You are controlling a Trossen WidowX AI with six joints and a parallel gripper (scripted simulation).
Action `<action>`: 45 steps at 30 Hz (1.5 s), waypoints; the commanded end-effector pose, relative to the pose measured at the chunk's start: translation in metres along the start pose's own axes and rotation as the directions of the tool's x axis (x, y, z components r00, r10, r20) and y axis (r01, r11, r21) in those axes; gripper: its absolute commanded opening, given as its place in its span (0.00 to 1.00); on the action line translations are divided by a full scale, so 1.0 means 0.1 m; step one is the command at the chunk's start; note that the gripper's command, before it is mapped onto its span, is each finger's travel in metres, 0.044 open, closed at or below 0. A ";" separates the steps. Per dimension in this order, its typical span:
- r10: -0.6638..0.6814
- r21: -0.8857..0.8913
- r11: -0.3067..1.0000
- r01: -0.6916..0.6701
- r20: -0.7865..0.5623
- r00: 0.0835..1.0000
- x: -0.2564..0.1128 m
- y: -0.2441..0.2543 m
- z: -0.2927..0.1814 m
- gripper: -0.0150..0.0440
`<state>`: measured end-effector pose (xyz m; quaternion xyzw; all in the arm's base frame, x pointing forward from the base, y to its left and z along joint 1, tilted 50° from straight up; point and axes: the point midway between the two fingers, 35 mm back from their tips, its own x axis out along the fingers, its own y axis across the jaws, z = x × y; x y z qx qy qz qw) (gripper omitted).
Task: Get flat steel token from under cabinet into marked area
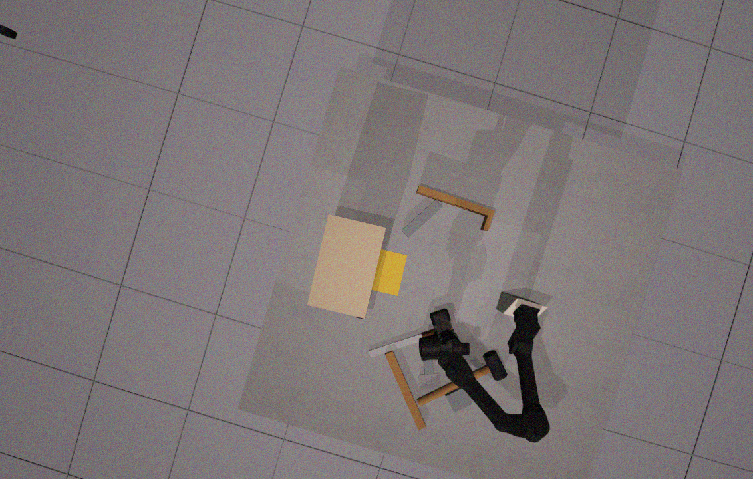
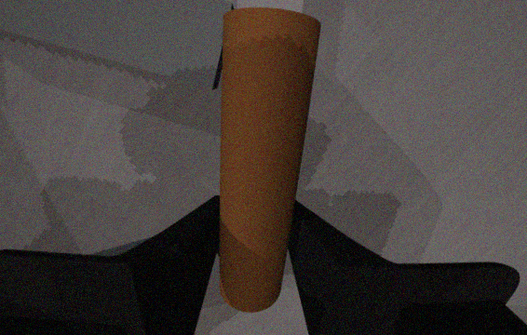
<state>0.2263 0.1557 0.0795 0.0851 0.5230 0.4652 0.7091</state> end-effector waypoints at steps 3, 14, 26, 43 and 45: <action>0.019 -0.022 1.000 -0.019 0.009 1.000 -0.01 0.10 0.04 0.25; 0.019 -0.022 1.000 -0.019 0.009 1.000 -0.01 0.16 0.06 0.25; 0.019 -0.022 1.000 -0.019 0.009 1.000 -0.01 0.16 0.05 0.25; 0.020 -0.022 1.000 -0.020 0.009 1.000 -0.01 0.26 0.09 0.25; 0.020 -0.022 1.000 -0.020 0.009 1.000 -0.01 0.27 0.10 0.25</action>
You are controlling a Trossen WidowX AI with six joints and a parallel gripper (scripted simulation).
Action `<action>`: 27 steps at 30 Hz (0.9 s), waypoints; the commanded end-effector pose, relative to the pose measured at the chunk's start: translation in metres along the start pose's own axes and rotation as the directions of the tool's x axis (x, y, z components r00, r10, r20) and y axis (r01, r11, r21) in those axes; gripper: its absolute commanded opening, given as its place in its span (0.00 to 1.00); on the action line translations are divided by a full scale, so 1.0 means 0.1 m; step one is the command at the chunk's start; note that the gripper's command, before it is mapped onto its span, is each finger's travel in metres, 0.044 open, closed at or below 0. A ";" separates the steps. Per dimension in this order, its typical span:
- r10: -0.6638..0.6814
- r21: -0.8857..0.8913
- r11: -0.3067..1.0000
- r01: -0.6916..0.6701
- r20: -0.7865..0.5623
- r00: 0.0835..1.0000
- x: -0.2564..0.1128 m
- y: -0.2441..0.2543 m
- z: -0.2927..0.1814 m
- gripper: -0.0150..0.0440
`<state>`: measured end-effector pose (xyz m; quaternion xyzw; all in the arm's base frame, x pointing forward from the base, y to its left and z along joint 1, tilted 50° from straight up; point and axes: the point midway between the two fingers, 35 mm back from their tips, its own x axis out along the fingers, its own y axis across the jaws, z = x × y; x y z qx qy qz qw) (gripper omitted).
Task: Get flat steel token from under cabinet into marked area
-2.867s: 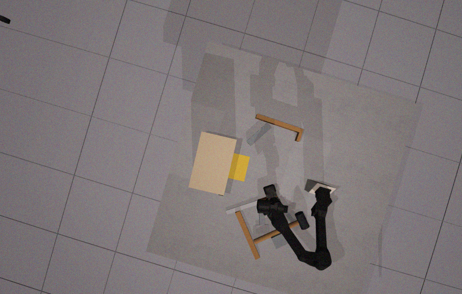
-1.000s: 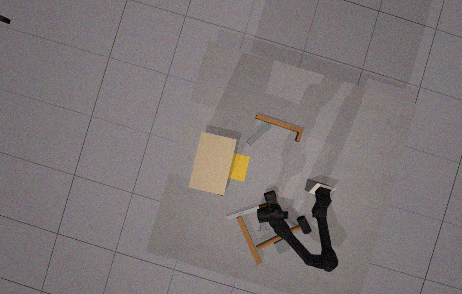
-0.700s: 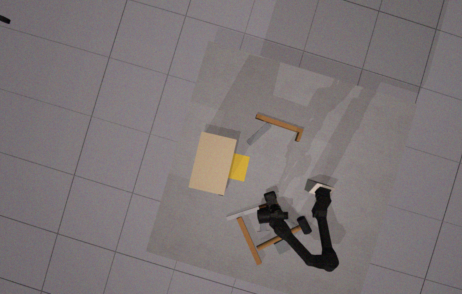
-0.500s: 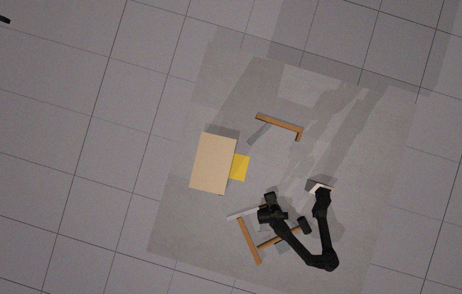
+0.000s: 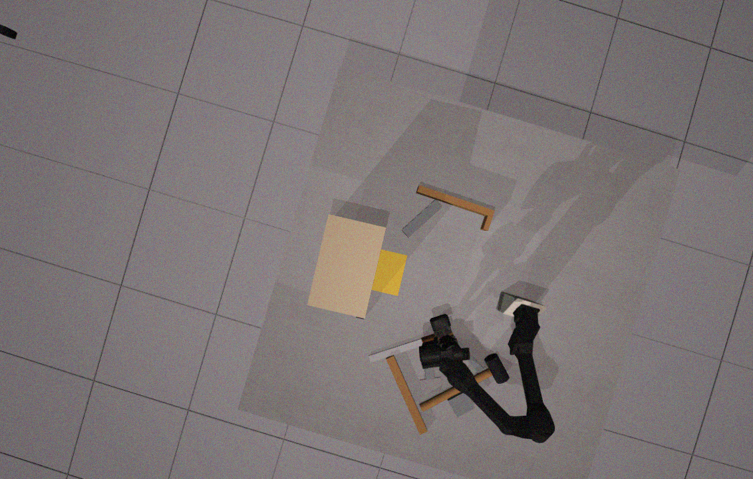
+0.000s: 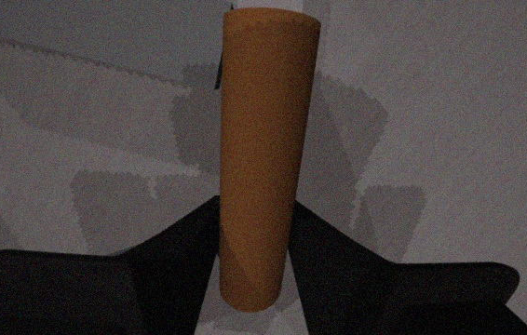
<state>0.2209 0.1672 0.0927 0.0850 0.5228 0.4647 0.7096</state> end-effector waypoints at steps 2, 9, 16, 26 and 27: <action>0.021 -0.022 1.000 -0.021 0.008 1.000 -0.01 0.10 0.04 0.25; 0.021 -0.022 1.000 -0.021 0.008 1.000 -0.01 0.10 0.04 0.25; 0.021 -0.022 1.000 -0.021 0.008 1.000 -0.01 0.10 0.04 0.25; 0.021 0.004 1.000 -0.021 0.008 1.000 -0.01 0.10 0.04 0.25; 0.021 0.012 1.000 -0.021 0.008 1.000 -0.01 0.10 0.04 0.25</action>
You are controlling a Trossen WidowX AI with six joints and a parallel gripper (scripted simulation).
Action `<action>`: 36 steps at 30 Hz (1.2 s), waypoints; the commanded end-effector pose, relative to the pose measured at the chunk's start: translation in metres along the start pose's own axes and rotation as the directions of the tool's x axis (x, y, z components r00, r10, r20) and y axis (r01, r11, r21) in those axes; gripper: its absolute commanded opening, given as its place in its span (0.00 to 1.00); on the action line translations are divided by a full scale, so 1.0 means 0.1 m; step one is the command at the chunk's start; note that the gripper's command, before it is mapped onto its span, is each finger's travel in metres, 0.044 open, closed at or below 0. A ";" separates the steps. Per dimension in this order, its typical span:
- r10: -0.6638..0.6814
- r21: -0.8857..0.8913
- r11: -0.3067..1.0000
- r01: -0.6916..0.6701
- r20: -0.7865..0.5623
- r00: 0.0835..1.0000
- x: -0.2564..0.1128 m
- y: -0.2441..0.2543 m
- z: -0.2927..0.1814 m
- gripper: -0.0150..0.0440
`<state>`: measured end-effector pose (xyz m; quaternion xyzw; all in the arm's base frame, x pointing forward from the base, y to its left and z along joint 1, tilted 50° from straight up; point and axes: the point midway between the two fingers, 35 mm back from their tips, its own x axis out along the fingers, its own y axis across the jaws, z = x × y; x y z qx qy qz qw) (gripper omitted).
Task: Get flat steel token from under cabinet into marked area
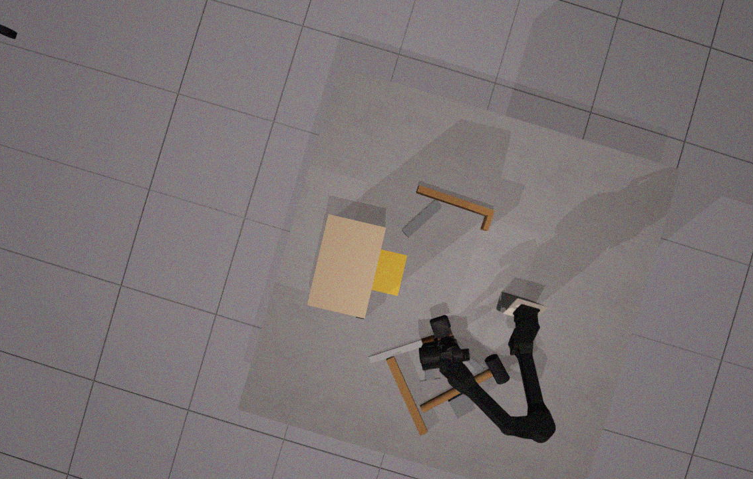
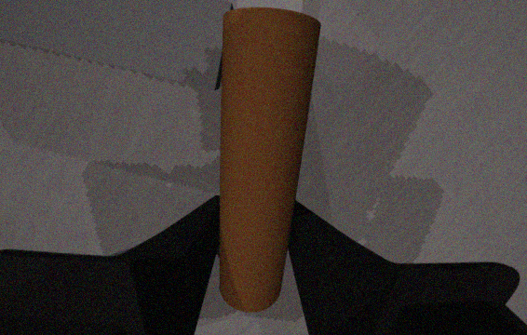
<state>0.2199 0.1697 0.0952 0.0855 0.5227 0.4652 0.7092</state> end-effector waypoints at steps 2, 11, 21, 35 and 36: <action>0.019 0.027 0.999 -0.020 0.008 1.000 -0.01 0.06 0.03 0.25; 0.019 0.098 0.995 -0.020 0.008 1.000 -0.01 0.06 0.03 0.25; 0.019 0.177 0.984 -0.021 0.008 1.000 -0.01 0.06 0.03 0.25; 0.019 0.285 0.958 -0.021 0.008 1.000 -0.01 0.06 0.03 0.25; 0.019 0.293 0.956 -0.021 0.008 1.000 -0.01 0.06 0.03 0.25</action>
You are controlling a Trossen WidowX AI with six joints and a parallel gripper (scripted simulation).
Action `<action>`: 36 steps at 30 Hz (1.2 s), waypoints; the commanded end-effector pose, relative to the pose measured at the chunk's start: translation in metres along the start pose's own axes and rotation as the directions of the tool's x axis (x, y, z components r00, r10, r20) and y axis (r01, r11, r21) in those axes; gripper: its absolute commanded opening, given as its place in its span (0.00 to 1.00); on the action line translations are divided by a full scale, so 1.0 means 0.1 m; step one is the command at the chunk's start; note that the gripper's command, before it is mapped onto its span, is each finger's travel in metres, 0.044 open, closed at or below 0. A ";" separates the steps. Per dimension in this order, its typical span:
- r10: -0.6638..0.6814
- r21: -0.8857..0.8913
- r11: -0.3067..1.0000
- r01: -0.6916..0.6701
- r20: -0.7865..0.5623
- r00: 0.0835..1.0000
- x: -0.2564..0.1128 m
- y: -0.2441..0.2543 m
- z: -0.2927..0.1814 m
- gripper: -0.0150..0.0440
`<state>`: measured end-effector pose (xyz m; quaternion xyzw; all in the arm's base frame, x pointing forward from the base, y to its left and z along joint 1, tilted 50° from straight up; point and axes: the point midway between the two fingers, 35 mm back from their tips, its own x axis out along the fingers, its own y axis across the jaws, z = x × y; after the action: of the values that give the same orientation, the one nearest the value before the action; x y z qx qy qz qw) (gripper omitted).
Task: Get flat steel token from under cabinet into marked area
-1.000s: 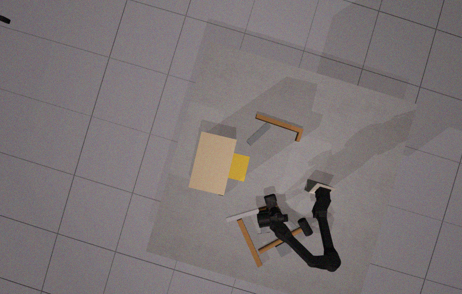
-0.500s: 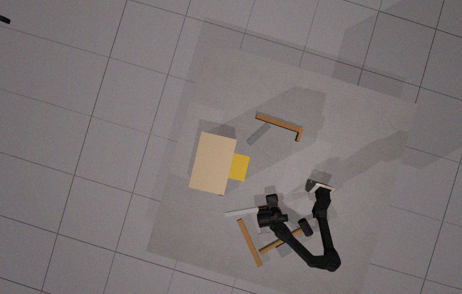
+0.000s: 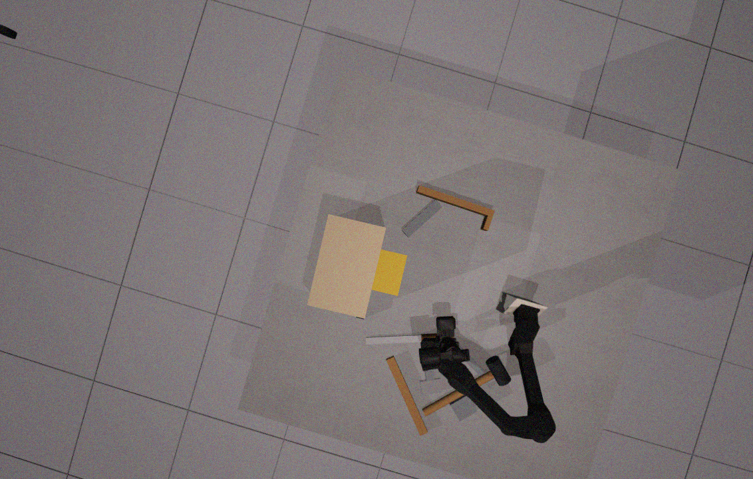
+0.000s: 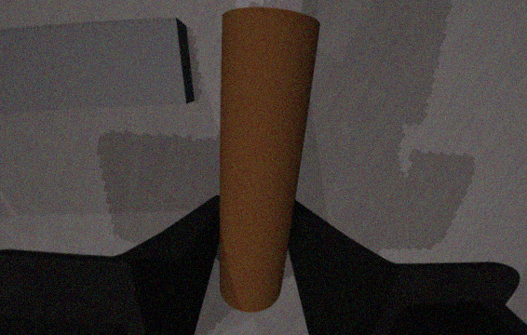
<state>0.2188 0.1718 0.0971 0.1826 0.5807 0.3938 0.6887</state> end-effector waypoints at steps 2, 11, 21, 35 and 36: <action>0.012 0.042 0.999 -0.012 0.005 1.000 -0.02 0.04 0.01 0.25; 0.012 0.114 0.993 -0.012 0.005 1.000 -0.02 0.03 0.02 0.25; 0.012 0.193 0.981 -0.013 0.005 1.000 -0.02 0.03 0.02 0.25; 0.012 0.300 0.954 -0.013 0.005 1.000 -0.02 0.03 0.02 0.25; 0.012 0.308 0.951 -0.013 0.005 1.000 -0.02 0.03 0.02 0.25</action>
<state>0.2186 0.1717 0.0970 0.2791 0.6314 0.3066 0.6553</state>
